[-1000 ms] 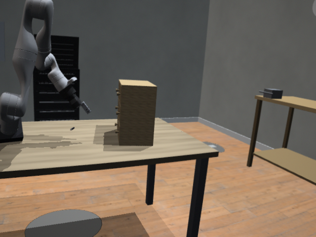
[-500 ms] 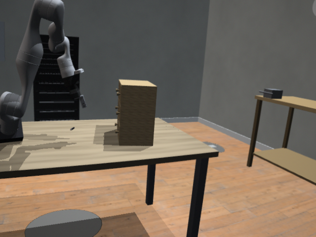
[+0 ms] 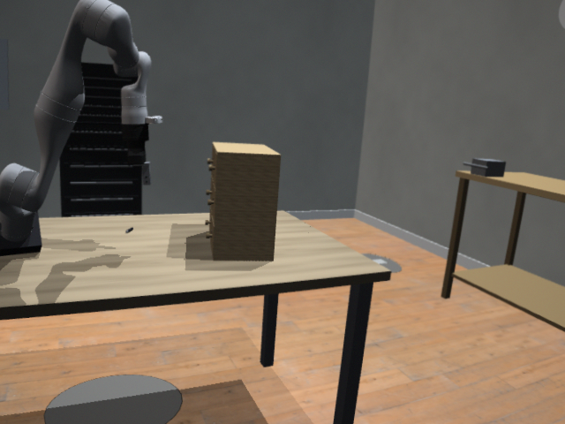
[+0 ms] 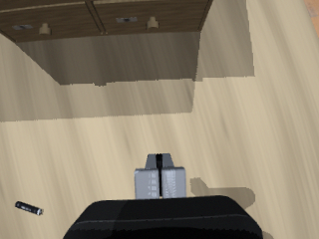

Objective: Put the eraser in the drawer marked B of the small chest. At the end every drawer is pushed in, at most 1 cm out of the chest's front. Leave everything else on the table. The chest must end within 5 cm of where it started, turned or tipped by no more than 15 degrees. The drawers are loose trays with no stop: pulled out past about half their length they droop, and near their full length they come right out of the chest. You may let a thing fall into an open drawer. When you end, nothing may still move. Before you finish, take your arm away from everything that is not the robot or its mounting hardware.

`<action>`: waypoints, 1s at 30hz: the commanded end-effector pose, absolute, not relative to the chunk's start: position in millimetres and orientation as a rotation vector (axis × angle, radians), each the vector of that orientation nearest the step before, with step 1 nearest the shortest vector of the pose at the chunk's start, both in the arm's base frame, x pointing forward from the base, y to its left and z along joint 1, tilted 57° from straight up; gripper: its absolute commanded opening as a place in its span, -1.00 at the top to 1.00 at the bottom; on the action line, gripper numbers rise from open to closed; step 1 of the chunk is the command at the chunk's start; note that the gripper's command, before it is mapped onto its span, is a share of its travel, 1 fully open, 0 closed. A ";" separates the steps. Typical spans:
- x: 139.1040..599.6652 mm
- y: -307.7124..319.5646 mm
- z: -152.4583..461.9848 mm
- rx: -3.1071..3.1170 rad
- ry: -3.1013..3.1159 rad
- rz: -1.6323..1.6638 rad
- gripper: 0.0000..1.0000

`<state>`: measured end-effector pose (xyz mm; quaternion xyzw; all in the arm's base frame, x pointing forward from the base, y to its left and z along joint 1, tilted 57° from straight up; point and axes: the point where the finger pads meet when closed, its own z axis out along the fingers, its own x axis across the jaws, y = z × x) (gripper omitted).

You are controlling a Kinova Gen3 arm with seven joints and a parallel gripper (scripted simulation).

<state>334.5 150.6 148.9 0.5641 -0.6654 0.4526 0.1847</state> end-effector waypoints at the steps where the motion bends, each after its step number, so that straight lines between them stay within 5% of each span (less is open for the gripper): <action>1: 333.8 152.7 150.9 1.570 -1.889 1.231 1.00; 30: 332.2 154.3 151.5 1.559 -1.897 1.204 1.00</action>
